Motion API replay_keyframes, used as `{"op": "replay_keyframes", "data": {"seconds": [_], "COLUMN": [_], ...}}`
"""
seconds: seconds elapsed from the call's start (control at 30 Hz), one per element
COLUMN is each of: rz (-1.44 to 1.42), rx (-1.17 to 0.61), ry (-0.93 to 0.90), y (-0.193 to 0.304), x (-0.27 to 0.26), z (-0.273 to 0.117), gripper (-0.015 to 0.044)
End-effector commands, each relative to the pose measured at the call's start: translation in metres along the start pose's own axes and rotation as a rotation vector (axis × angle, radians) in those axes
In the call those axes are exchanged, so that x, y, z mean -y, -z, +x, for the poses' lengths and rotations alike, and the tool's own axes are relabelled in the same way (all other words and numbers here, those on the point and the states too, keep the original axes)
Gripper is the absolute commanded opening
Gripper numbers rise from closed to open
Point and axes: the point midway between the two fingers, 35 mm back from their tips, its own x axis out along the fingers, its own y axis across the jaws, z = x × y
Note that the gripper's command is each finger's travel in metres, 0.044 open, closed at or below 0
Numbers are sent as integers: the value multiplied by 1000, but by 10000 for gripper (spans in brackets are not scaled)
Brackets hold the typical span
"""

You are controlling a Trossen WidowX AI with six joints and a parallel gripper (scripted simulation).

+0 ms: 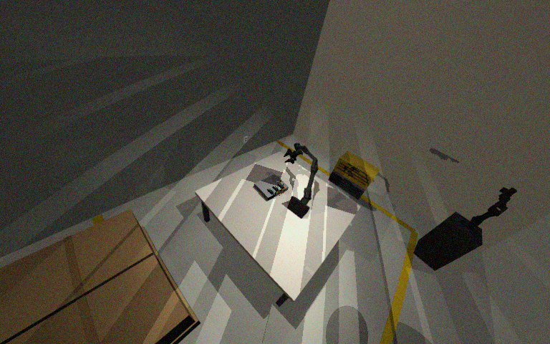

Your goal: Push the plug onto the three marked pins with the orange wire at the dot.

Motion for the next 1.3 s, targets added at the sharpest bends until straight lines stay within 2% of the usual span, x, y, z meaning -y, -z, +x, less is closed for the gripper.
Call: {"op": "replay_keyframes", "data": {"seconds": [0.0, 0.33, 1.27], "rz": [-1, -92, -555], "rx": [0, -10, 18], "ry": [-1, -49, -321], "y": [0, 0, -1], "x": [0, -2, 1], "z": [0, -6, -40], "gripper": [374, 115, 115]}}
